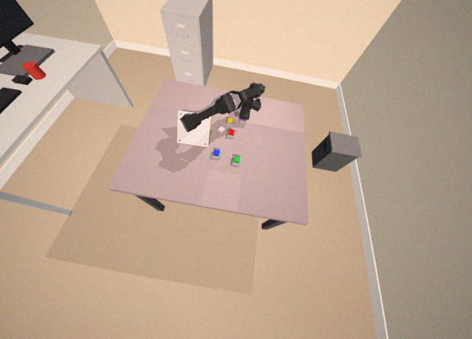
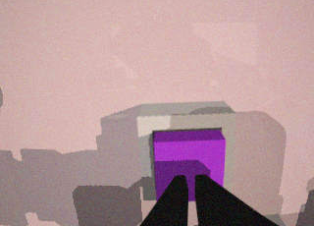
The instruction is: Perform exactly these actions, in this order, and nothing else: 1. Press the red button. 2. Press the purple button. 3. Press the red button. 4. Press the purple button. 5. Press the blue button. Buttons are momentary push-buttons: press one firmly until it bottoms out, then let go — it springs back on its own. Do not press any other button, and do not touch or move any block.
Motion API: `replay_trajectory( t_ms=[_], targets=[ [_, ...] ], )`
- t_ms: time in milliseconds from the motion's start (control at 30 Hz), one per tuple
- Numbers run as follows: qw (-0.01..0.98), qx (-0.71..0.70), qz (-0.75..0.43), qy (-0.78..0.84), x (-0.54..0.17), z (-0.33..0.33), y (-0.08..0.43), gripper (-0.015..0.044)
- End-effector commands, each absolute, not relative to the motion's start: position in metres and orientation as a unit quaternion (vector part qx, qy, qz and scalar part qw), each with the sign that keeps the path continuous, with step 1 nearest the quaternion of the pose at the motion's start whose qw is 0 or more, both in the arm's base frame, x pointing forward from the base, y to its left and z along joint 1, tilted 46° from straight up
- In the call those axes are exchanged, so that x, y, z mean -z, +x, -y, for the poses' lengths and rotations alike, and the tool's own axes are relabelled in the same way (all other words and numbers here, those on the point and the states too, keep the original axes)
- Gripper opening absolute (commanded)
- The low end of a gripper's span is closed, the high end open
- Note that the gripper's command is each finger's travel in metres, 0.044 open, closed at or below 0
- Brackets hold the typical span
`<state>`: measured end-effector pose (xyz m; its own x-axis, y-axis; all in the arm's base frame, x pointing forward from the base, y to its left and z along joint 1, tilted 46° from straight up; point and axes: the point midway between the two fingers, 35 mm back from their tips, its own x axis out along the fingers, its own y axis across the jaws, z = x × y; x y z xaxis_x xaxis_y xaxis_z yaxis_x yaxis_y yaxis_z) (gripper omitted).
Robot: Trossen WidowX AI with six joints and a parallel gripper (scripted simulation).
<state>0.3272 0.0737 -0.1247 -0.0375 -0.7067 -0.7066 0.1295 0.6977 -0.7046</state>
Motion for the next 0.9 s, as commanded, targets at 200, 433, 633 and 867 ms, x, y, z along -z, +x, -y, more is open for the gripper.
replay_trajectory(
  t_ms=[200,433,633,867],
  targets=[
    [0.655,0.318,-0.646,-0.227,0.1359,-0.0611,0.3251,0.0020],
    [0.655,0.318,-0.646,-0.227,0.1375,-0.0594,0.3249,0.0020],
    [0.655,0.318,-0.646,-0.227,0.1375,-0.0594,0.3249,0.0020],
    [0.655,0.318,-0.646,-0.227,0.1375,-0.0594,0.3249,0.0020]
  ],
)
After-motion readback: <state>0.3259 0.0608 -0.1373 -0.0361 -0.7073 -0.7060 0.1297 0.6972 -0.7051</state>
